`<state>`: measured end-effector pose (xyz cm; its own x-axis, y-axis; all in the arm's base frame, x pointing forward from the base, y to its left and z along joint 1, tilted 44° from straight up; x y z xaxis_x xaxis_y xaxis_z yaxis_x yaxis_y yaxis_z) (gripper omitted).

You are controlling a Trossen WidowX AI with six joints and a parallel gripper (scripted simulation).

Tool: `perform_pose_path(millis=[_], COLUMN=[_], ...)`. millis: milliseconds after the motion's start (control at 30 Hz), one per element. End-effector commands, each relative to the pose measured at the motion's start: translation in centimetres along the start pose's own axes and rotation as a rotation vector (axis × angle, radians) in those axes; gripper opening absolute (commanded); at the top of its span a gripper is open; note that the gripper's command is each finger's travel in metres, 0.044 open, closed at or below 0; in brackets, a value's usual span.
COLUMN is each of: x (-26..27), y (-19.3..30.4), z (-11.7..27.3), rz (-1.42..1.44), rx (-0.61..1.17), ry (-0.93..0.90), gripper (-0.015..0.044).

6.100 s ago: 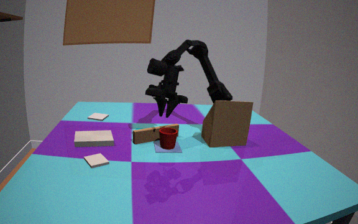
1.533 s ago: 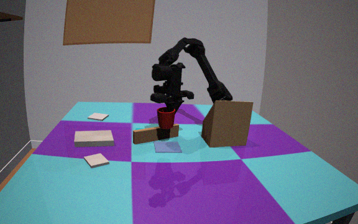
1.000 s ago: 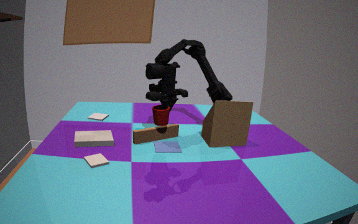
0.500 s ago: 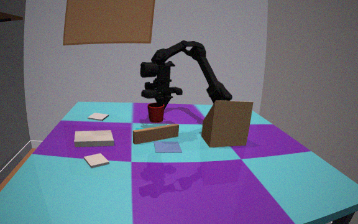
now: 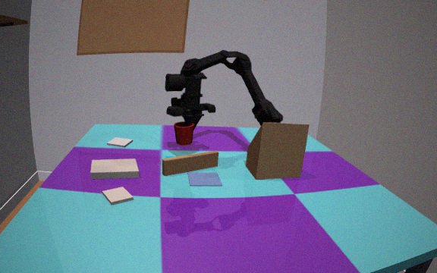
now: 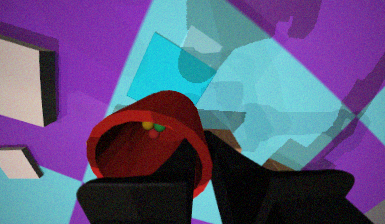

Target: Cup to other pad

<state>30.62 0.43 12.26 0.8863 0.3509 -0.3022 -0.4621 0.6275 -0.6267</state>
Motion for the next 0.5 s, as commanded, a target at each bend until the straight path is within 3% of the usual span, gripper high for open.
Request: perform_pose_path(millis=[0, 467], x=[0.14, 0.17], y=[-1.13, -1.88], z=[0.35, -0.54], rz=[-0.001, -0.002], rx=[-0.006, -0.006], ry=[-0.007, -0.006], gripper=[0.0, 0.0])
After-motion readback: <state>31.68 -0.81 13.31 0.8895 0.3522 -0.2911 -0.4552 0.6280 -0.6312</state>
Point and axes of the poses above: the point midway between the two fingers, 35 mm back from their tips, its own z axis back along the fingers, its own x axis across the jaws, y = z × x, the point moved 5 cm from there along z, back along the fingers, and after that the axes turned 2 degrees about -z, right-handed, at the moved point
